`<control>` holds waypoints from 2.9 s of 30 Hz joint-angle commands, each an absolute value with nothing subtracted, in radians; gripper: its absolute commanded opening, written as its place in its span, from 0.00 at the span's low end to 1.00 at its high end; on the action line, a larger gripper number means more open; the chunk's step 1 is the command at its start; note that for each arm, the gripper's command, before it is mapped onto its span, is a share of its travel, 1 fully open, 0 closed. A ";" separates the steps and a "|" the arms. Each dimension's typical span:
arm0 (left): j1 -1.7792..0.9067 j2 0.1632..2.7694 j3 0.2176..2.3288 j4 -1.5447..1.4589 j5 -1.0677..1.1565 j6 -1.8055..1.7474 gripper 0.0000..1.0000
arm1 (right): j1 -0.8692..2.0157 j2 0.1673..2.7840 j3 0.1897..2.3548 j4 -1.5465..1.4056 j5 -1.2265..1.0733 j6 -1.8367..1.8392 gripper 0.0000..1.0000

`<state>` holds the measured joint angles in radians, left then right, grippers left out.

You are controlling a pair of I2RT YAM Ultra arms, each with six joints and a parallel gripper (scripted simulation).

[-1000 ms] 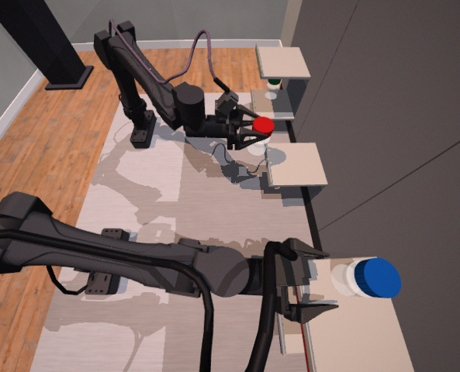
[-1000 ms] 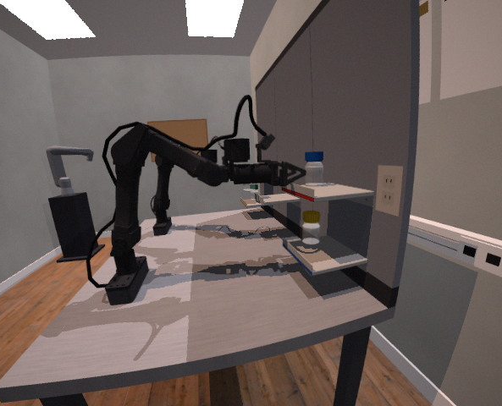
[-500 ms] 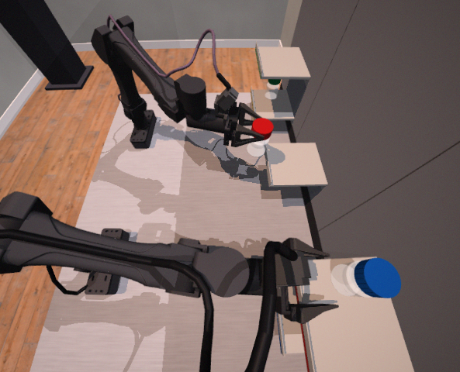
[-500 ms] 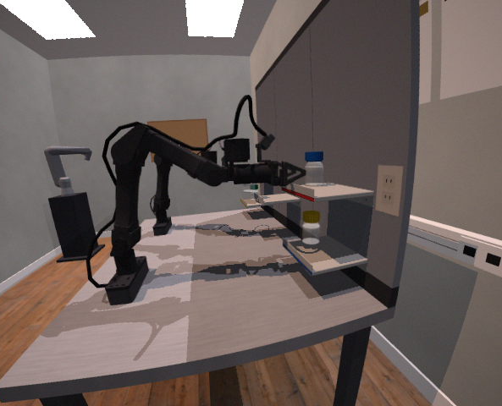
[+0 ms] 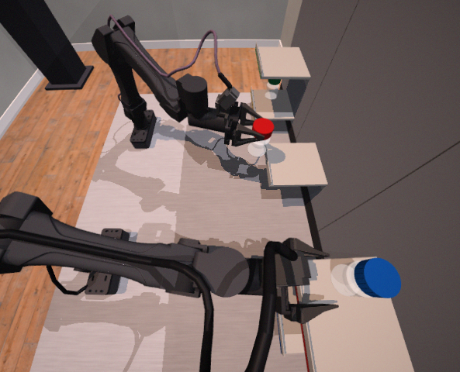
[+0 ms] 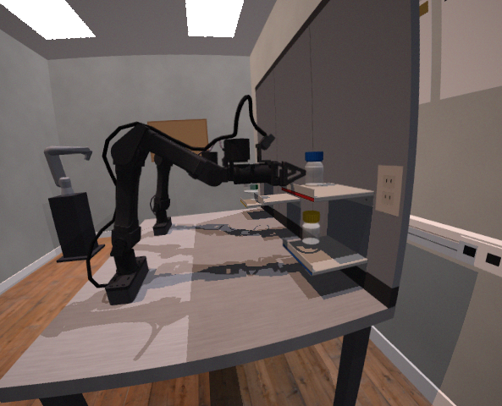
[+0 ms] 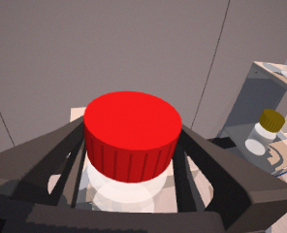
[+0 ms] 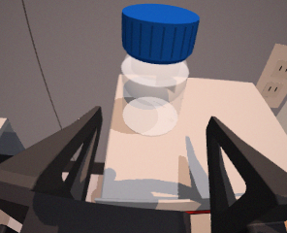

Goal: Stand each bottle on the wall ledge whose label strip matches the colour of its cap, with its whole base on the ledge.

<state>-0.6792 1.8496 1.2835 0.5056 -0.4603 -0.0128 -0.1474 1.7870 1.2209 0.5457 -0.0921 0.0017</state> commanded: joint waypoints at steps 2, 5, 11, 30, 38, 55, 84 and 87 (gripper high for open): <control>-0.685 1.813 1.310 0.531 -0.448 -0.009 0.50 | -0.144 1.783 1.249 0.551 -0.095 0.000 0.81; -0.691 1.797 1.336 0.476 -0.452 -0.009 0.50 | -0.135 1.800 1.282 0.525 -0.092 0.000 0.81; -0.692 1.796 1.340 0.483 -0.452 -0.009 0.50 | -0.131 1.818 1.324 0.502 -0.080 0.000 0.81; -0.639 1.965 1.527 0.467 -0.393 -0.012 0.50 | -0.125 1.909 1.452 0.465 -0.073 0.000 0.81; -0.616 2.075 1.680 0.442 -0.376 -0.018 0.50 | -0.122 1.954 1.514 0.448 -0.071 0.000 0.81; -0.612 2.092 1.721 0.436 -0.376 -0.019 0.50 | -0.129 1.958 1.523 0.454 -0.080 0.000 0.60; -0.597 2.149 1.579 0.628 -0.361 -0.018 0.50 | -0.131 1.908 1.713 0.224 -0.083 0.000 0.52; -0.596 2.145 1.579 0.623 -0.360 -0.018 0.50 | -0.131 1.915 1.730 0.212 -0.083 0.000 0.52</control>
